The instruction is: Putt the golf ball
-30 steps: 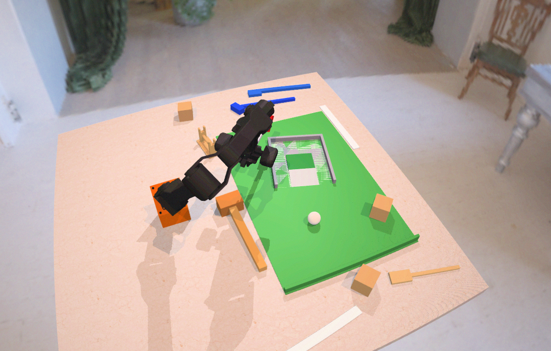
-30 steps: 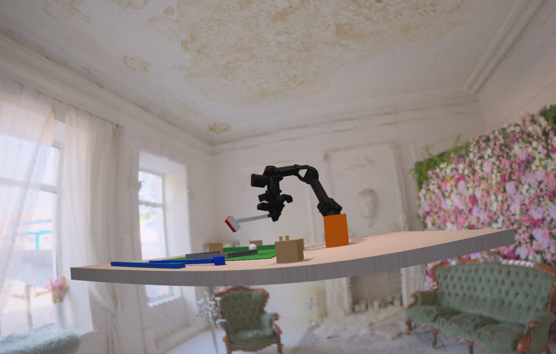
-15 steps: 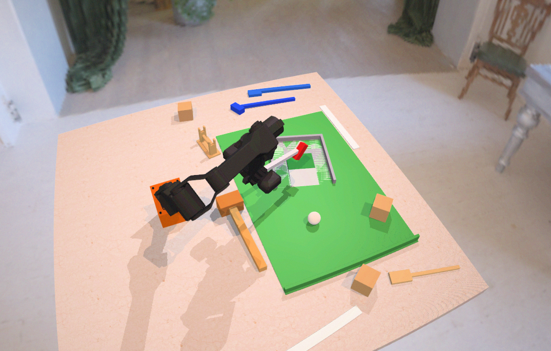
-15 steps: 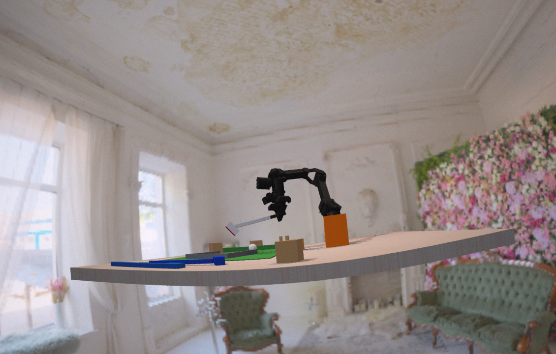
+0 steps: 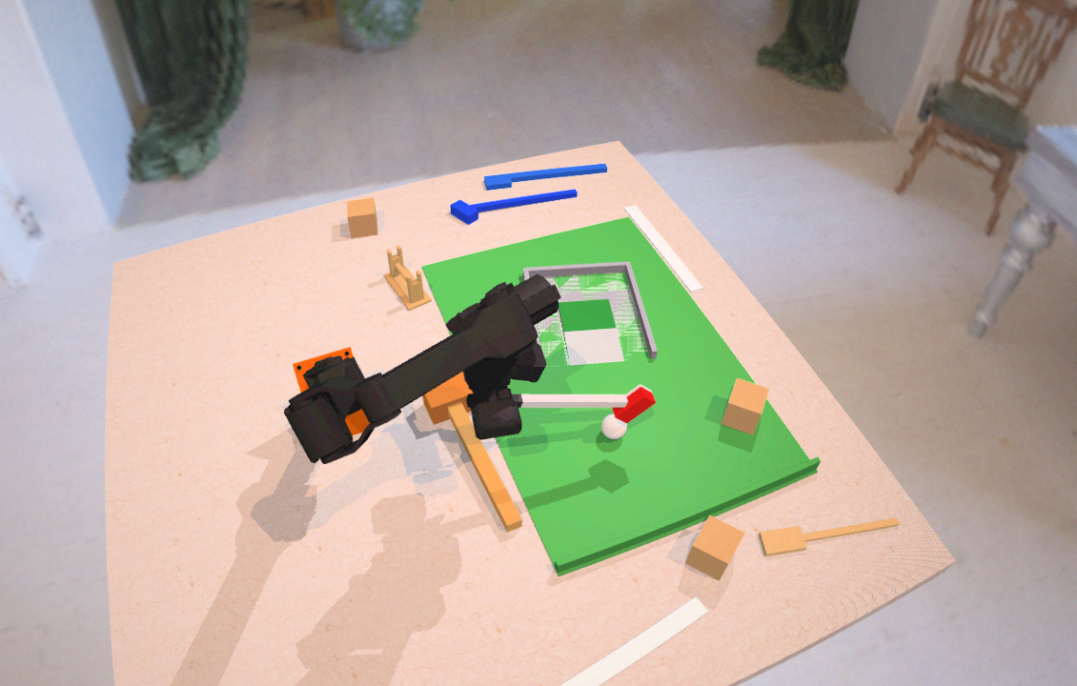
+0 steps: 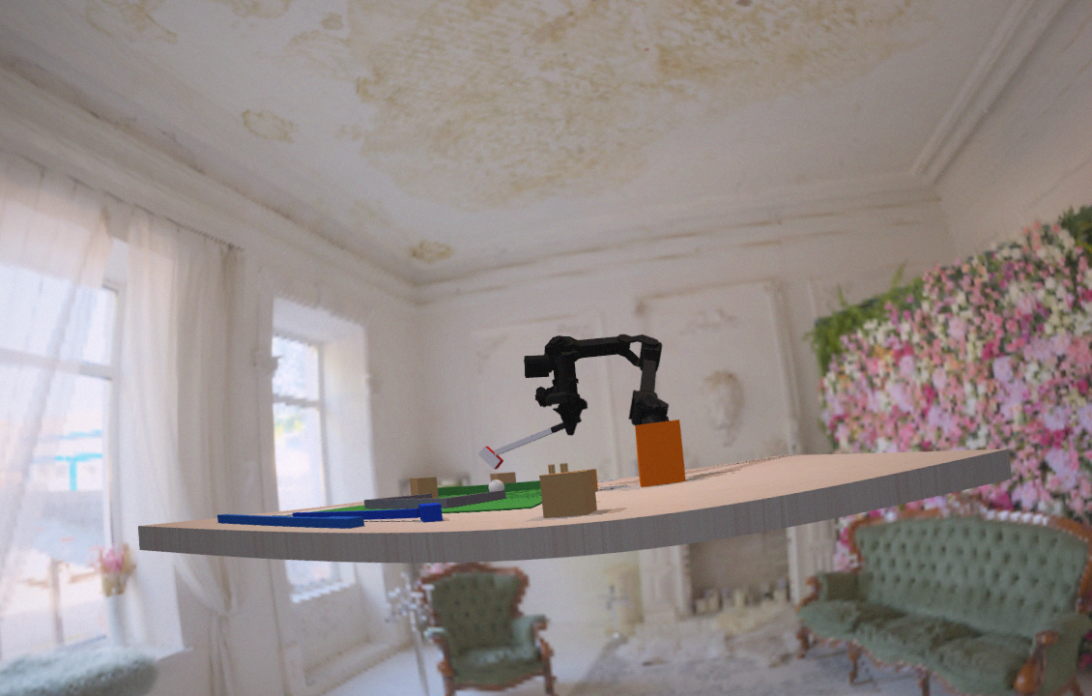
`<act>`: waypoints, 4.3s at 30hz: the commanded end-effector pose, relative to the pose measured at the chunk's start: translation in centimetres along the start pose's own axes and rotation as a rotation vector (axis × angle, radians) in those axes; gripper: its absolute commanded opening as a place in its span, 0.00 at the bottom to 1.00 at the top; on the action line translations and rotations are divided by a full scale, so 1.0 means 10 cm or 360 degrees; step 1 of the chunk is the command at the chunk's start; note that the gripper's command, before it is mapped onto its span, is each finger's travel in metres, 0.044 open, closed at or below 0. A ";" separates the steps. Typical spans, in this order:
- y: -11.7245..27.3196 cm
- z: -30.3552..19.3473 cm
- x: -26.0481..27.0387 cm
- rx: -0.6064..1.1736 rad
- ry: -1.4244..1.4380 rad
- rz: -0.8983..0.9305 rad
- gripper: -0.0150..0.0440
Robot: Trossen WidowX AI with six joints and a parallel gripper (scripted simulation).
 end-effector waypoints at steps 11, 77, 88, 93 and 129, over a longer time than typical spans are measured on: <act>-0.11 -0.07 -0.15 -0.0004 -0.0170 -0.0039 0.25; -0.72 0.10 0.47 0.0003 -0.0173 -0.0017 0.25; -0.63 0.08 0.91 -0.0007 -0.0172 -0.0036 0.25; -0.40 0.09 0.92 -0.0006 -0.0171 -0.0032 0.25; -0.19 0.08 0.92 -0.0004 -0.0166 -0.0036 0.25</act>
Point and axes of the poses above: the point midway between the two fingers, 35 mm back from their tips, its own y axis back along the fingers, its own x axis across the jaws, z = x × y, the point moved 9 cm from there along y, back along the fingers, and after that the axes turned 2 degrees about y, right-handed, at the moved point
